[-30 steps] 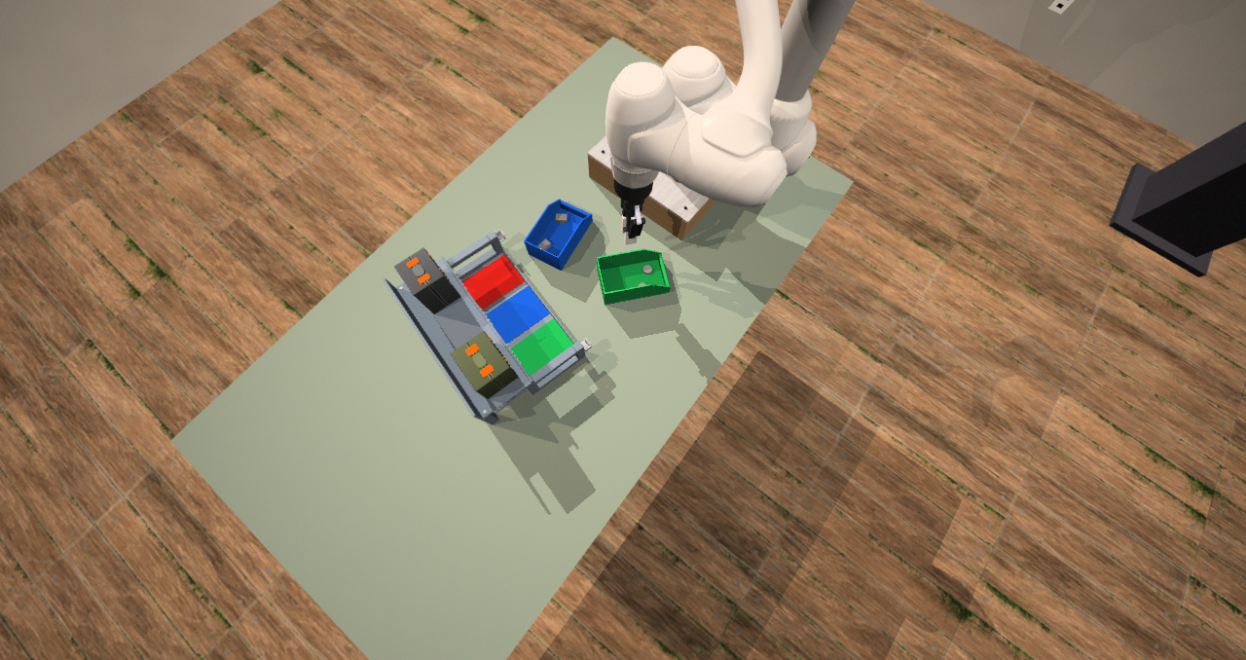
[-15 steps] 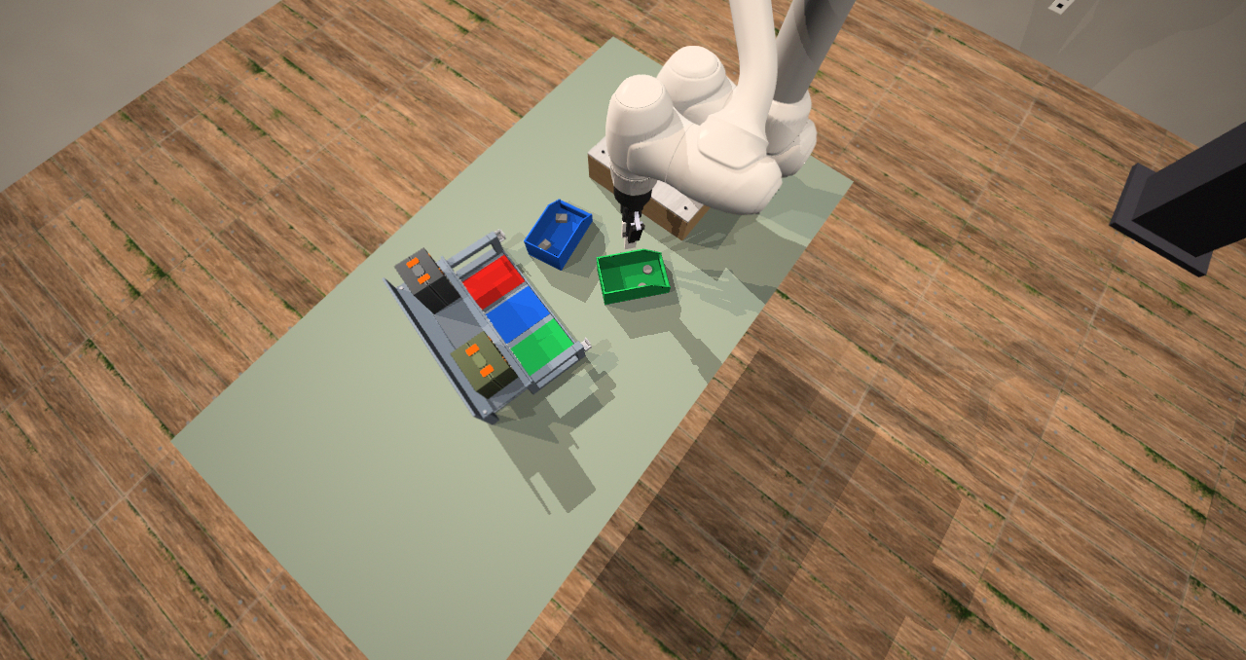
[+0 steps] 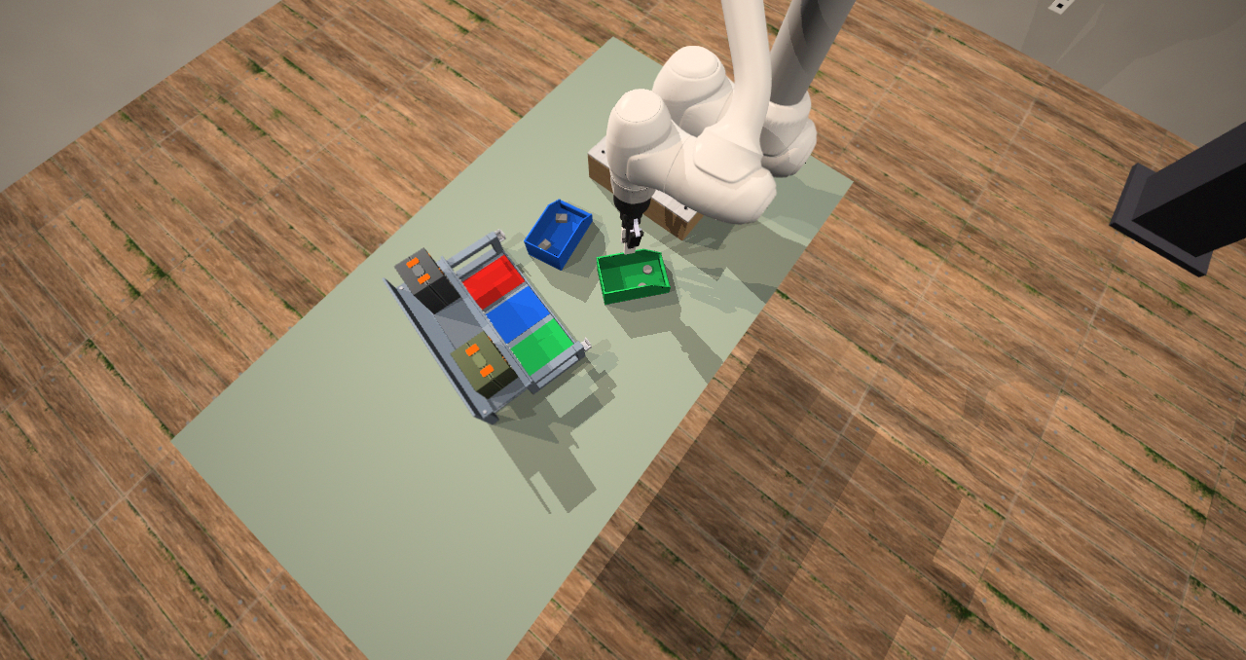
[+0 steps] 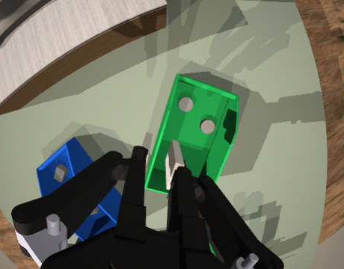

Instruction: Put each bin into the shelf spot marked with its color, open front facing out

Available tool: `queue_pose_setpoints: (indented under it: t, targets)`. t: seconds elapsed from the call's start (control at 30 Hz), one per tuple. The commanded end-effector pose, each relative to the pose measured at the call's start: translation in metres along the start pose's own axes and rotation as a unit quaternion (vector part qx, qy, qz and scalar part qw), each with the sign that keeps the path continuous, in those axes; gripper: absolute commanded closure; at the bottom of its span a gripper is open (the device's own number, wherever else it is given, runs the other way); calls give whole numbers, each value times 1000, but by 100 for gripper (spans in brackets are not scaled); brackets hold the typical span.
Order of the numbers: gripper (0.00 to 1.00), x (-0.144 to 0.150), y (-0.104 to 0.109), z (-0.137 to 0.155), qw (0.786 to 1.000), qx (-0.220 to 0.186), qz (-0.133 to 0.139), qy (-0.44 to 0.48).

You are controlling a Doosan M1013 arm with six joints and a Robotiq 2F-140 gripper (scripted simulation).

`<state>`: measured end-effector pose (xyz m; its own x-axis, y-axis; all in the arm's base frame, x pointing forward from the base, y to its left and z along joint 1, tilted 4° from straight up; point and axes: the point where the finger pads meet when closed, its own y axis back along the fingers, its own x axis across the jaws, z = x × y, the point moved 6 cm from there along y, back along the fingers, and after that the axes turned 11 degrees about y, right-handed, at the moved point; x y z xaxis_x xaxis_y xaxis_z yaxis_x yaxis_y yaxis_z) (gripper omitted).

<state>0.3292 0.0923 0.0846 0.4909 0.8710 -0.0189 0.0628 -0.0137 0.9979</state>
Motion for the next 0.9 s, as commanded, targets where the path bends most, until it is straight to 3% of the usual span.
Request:
queue_pose_setpoints:
  t: [0.0,0.87]
  targets:
    - [76,-1,-8,-3,1000,3,-1,4]
    - [76,-1,-18,-4,1000,3,-1,4]
